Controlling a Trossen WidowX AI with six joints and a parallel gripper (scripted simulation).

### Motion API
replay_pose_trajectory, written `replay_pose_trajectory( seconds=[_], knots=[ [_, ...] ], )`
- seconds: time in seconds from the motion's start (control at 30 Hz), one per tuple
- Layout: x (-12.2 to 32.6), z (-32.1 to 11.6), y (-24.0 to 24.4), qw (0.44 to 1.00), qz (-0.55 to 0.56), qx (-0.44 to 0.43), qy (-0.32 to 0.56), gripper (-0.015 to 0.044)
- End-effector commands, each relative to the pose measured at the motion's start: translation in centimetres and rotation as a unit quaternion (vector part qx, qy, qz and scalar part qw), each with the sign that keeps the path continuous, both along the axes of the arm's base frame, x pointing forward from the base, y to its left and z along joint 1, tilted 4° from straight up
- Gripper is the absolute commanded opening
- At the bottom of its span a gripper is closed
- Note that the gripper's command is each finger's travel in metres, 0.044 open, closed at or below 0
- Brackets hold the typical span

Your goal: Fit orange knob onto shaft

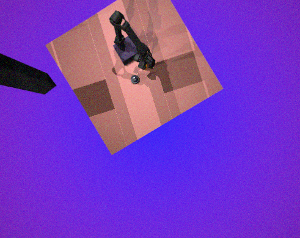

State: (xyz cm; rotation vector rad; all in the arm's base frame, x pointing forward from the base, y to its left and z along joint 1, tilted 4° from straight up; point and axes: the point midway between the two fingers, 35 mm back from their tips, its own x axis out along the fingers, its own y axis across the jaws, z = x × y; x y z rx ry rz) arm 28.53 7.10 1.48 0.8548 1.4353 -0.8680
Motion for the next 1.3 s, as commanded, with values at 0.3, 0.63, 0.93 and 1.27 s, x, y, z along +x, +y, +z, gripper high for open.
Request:
replay_pose_trajectory(
  seconds=[0.3, 0.63, 0.93, 1.27],
  knots=[
    [-0.2, -2.4, 0.1, 1.000, 0.001, 0.002, 0.004, 0.0440],
    [-0.4, -4.0, 0.1, 1.000, 0.001, 0.002, 0.005, 0.0440],
    [-0.6, -5.4, 0.1, 1.000, 0.001, 0.002, 0.005, 0.0440],
    [-0.6, -5.6, 0.1, 1.000, 0.001, 0.002, 0.005, 0.0256]
  ],
)
